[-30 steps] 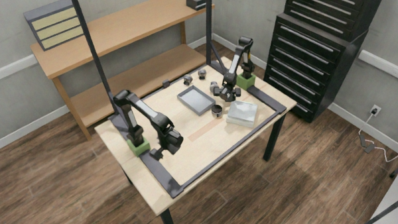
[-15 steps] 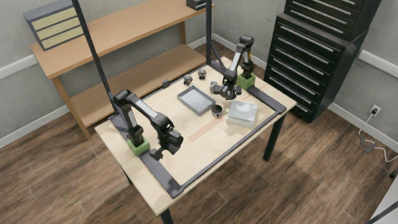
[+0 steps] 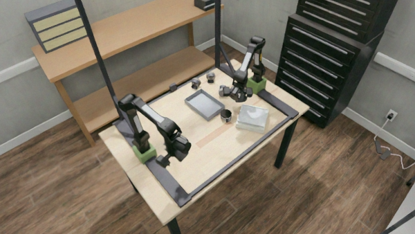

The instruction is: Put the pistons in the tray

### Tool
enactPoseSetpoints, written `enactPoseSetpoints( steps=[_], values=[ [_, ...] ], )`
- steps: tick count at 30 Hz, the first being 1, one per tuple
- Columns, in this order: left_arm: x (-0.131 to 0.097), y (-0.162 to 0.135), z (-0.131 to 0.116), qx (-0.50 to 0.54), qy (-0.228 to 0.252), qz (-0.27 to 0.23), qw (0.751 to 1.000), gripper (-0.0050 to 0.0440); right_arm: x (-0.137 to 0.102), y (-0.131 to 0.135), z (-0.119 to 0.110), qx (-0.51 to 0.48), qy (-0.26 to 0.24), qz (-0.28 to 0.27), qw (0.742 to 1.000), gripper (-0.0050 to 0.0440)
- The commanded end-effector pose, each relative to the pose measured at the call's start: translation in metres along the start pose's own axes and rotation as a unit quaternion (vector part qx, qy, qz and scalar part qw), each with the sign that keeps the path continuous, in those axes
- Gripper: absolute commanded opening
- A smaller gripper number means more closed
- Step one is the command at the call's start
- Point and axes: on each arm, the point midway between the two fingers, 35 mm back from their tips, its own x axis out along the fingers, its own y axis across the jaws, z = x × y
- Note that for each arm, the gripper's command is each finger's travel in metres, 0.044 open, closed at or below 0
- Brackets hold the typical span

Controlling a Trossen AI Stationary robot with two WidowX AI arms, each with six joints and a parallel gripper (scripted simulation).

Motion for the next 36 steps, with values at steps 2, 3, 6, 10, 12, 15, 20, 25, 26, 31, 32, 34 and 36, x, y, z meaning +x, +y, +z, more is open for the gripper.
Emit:
enactPoseSetpoints(
  steps=[2,3,6,10,12,15,20,25,26,31,32,34,36],
  values=[
    [-0.024,-0.006,0.001,0.008,-0.023,-0.015,1.0,0.0158,-0.009,0.001,0.005,-0.003,-0.017,0.001,1.0,0.04],
    [-0.025,-0.006,0.001,0.008,-0.023,-0.015,1.0,0.0158,-0.009,0.001,0.005,-0.003,-0.017,0.001,1.0,0.04],
    [-0.03,-0.006,0.0,0.008,-0.023,-0.015,1.0,0.0158,-0.009,0.001,0.005,-0.003,-0.017,0.001,1.0,0.04],
    [-0.037,-0.006,-0.002,0.008,-0.023,-0.015,1.0,0.0158,-0.009,0.001,0.005,-0.003,-0.017,0.001,1.0,0.04],
    [-0.037,-0.006,-0.002,0.008,-0.023,-0.015,1.0,0.0158,-0.009,0.001,0.005,-0.003,-0.017,0.001,1.0,0.04],
    [-0.042,-0.007,-0.003,0.008,-0.023,-0.015,1.0,0.0158,-0.009,0.001,0.005,-0.003,-0.017,0.001,1.0,0.04],
    [-0.05,-0.007,-0.005,0.008,-0.023,-0.015,1.0,0.0158,-0.009,0.001,0.005,-0.003,-0.017,0.001,1.0,0.04],
    [-0.058,-0.007,-0.007,0.008,-0.023,-0.015,1.0,0.0158,-0.009,0.001,0.005,-0.003,-0.017,0.001,1.0,0.04],
    [-0.06,-0.007,-0.008,0.008,-0.023,-0.015,1.0,0.0158,-0.009,0.001,0.005,-0.003,-0.017,0.001,1.0,0.04],
    [-0.068,-0.009,-0.011,0.034,-0.035,-0.003,0.999,0.0158,-0.009,0.001,0.005,-0.003,-0.017,0.001,1.0,0.04],
    [-0.068,-0.009,-0.01,0.045,-0.041,0.002,0.998,0.0158,-0.009,0.001,0.005,-0.003,-0.017,0.001,1.0,0.04],
    [-0.068,-0.009,-0.01,0.068,-0.052,0.01,0.996,0.0158,-0.009,0.001,0.005,-0.003,-0.017,0.001,1.0,0.04],
    [-0.064,-0.007,-0.012,0.089,-0.058,0.021,0.994,0.0158,-0.009,0.001,0.005,-0.003,-0.017,0.001,1.0,0.04]
  ],
)
